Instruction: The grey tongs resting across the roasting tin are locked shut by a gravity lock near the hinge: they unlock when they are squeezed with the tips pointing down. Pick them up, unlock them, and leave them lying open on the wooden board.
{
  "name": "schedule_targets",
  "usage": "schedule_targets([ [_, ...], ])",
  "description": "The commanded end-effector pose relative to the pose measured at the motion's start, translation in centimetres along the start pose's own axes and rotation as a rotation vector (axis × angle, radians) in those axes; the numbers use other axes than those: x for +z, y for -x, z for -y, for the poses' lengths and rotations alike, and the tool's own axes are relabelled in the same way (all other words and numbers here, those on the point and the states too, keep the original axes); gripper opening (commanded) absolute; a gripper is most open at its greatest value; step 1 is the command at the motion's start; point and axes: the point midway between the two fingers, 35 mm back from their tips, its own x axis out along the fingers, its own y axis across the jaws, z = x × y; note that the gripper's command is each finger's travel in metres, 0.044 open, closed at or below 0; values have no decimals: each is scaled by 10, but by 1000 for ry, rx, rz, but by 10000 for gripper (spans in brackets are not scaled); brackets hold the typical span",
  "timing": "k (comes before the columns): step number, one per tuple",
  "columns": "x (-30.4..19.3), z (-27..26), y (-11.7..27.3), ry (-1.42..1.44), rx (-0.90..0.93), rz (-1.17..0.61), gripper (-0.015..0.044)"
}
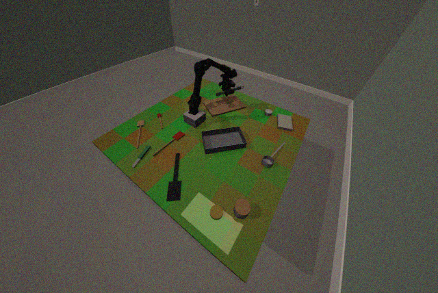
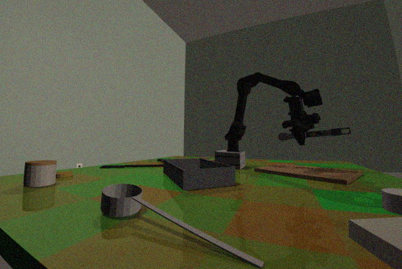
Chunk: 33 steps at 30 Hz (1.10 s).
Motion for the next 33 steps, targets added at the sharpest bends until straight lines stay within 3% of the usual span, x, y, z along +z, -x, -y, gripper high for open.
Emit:
schedule_targets([
  [1, 2, 1, 5, -12, 9, -43, -150],
  [15, 1, 2, 7, -19, 14, -99, -150],
  [33, 0, 1, -22, -19, 14, -99, -150],
])
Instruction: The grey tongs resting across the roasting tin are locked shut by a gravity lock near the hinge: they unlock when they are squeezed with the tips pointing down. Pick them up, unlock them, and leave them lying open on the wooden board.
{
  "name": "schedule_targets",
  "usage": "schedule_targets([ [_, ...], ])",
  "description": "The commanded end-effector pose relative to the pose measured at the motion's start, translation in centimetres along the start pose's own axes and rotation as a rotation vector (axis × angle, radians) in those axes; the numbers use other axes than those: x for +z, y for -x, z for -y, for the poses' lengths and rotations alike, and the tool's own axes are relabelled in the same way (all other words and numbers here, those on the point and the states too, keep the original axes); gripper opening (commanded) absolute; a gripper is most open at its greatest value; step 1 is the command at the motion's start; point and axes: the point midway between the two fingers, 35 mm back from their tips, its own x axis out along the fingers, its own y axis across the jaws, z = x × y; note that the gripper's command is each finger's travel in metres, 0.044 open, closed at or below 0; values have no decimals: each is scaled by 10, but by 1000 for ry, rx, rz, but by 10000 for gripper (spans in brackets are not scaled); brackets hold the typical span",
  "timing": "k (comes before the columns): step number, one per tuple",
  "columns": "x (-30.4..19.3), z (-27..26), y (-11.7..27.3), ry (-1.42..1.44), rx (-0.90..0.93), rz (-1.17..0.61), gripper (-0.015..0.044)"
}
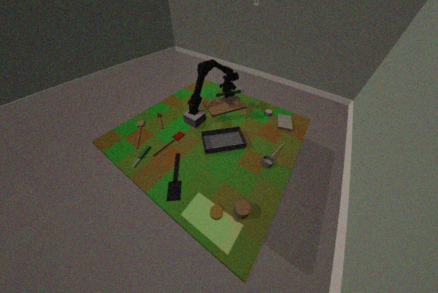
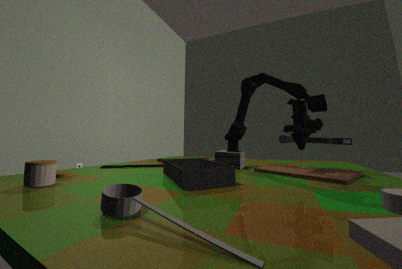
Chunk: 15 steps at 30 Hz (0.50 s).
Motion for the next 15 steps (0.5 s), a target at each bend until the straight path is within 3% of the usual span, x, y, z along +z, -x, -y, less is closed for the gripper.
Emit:
schedule_targets([
  [1, 1, -1, -4, -1, 4, 5, -150],
  [15, 1, -1, -27, -1, 4, 5, -150],
])
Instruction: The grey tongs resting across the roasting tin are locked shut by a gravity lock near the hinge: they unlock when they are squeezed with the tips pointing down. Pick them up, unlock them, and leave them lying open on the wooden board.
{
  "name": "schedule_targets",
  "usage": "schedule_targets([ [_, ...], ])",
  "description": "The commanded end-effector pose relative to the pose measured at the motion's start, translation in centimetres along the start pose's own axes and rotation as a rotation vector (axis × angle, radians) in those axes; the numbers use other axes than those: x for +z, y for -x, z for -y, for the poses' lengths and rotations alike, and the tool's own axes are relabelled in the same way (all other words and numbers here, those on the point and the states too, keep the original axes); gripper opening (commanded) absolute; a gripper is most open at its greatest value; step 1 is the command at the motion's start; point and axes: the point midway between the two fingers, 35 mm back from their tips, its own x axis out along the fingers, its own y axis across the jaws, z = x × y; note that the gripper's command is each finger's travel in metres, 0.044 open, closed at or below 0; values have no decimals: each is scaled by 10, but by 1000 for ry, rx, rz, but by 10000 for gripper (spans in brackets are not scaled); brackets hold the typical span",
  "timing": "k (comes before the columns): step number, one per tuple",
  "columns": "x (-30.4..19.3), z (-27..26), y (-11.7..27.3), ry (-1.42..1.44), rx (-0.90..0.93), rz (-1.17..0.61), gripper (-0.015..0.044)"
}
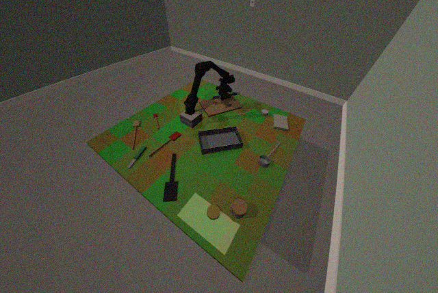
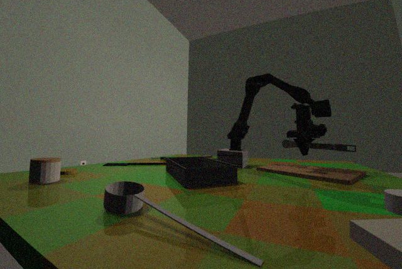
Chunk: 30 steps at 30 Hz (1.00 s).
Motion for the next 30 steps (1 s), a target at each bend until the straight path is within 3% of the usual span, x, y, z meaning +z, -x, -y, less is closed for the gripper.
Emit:
schedule_targets([
  [1, 1, 0, -4, -1, 4, 5, -150],
  [22, -2, 0, -32, -1, 3, 5, -150],
  [30, -3, 0, -32, 0, -1, -3, 60],
])
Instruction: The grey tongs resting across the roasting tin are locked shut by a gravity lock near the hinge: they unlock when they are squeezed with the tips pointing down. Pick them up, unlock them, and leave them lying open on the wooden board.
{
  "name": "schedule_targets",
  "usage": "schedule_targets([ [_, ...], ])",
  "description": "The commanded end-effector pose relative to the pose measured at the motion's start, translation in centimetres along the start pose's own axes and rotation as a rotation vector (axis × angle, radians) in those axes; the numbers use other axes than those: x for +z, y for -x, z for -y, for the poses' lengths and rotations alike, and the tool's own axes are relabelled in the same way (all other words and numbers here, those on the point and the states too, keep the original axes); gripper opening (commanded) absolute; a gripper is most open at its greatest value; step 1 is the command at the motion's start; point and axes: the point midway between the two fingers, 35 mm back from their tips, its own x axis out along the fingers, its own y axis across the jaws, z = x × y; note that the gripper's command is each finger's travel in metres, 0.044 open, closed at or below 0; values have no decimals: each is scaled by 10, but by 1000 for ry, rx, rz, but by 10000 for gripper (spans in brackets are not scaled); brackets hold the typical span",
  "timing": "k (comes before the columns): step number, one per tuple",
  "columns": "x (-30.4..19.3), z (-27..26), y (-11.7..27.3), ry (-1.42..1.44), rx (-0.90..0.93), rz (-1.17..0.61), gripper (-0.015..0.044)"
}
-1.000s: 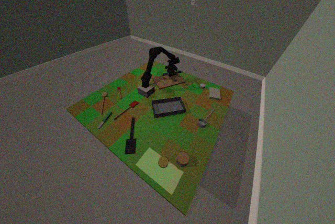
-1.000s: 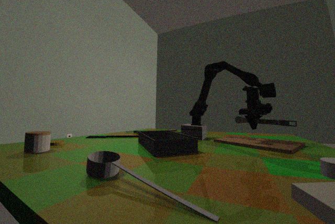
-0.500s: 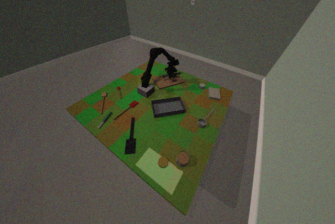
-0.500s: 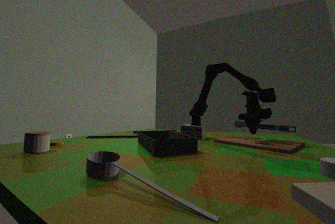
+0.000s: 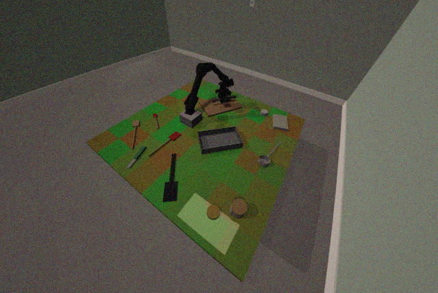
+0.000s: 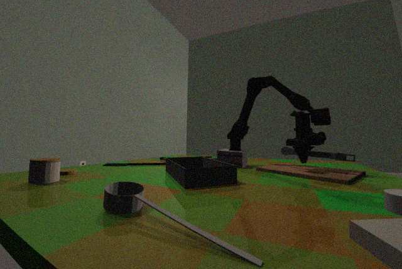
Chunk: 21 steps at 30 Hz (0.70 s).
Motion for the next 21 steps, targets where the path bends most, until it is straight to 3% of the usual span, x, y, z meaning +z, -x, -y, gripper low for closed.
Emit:
schedule_targets([
  [1, 0, 0, 0, 0, 0, 1, 86],
  [14, 0, 0, 0, 0, 0, 1, 427],
  [21, 7, 12, 8, -25, 7, 29, 440],
])
